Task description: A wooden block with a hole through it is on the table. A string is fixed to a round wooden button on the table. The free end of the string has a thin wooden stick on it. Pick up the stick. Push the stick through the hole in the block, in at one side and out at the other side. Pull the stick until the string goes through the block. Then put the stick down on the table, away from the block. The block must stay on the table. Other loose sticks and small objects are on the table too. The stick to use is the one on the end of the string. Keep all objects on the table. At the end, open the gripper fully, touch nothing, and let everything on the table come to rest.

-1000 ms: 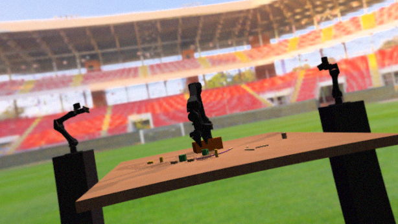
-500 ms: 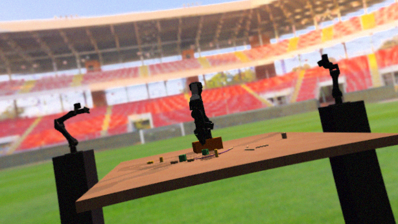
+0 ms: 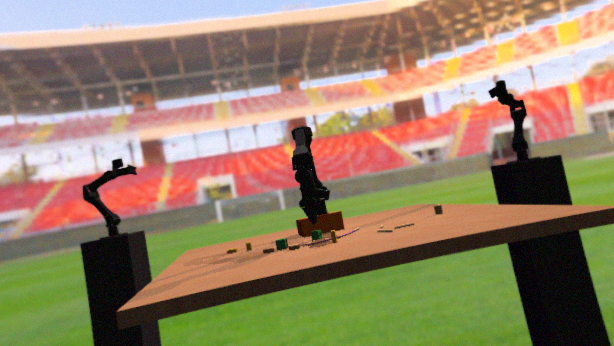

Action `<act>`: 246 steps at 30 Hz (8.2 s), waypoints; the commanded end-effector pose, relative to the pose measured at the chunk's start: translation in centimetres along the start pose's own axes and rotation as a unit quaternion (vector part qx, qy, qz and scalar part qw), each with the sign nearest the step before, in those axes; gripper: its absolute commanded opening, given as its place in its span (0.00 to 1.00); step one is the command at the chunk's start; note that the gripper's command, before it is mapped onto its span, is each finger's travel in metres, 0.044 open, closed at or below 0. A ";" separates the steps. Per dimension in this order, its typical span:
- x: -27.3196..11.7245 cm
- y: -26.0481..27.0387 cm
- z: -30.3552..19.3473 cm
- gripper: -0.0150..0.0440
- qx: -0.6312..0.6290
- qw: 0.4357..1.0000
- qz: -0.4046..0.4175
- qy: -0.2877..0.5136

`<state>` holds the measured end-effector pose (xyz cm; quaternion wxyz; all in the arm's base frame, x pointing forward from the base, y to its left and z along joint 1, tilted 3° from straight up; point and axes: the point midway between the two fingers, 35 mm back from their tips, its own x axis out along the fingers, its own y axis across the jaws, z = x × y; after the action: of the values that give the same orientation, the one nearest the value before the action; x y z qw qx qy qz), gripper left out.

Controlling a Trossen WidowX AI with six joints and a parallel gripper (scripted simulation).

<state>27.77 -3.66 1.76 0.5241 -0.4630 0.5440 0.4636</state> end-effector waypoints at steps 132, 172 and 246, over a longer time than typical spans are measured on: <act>4.7 3.4 14.6 0.47 -0.608 0.794 -0.002 -0.004; 4.1 3.3 14.6 0.25 -0.607 0.795 -0.003 -0.003; -3.4 0.2 12.7 0.25 -0.605 0.793 0.049 -0.052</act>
<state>29.26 9.14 4.74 0.1394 -0.6396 0.1481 0.7413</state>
